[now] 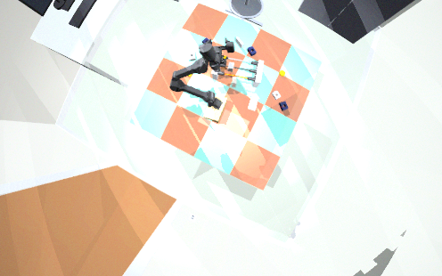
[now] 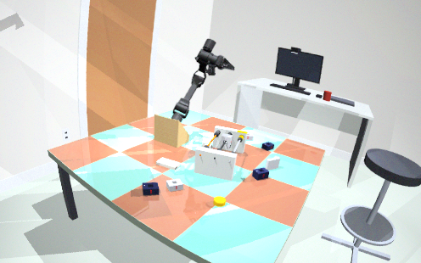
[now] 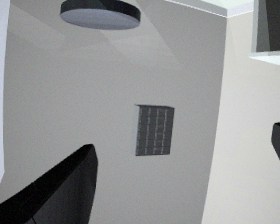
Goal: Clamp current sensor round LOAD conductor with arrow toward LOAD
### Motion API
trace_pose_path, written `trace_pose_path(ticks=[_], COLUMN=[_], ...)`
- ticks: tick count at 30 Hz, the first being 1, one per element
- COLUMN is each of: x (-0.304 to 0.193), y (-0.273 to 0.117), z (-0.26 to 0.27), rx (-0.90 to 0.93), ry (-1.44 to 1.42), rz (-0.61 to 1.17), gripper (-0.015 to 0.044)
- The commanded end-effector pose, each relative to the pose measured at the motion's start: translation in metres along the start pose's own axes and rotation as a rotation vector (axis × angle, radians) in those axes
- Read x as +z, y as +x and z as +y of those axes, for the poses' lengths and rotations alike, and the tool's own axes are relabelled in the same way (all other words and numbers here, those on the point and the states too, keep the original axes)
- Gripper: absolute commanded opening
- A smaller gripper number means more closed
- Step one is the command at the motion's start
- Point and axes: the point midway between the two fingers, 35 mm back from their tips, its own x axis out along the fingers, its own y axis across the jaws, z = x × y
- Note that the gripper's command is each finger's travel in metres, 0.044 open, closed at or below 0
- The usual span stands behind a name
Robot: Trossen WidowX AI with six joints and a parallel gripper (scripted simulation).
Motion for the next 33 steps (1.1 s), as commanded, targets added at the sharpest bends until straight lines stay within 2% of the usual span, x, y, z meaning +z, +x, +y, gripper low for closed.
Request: trace_pose_path(ticks=[1,8,16,21,33], x=[0.0,0.016,0.032,0.039,0.05], y=[0.001,0.044,0.08,0.092,0.094], z=[0.0,-0.004,-0.02,-0.034,-0.058], rx=[0.004,0.147,0.226,0.175,-0.102], ry=[0.014,0.548,1.213,1.608,2.22], rz=[-0.001,0.038,0.249,0.432,0.717], gripper=[0.0426,0.044,0.044,0.044,0.044])
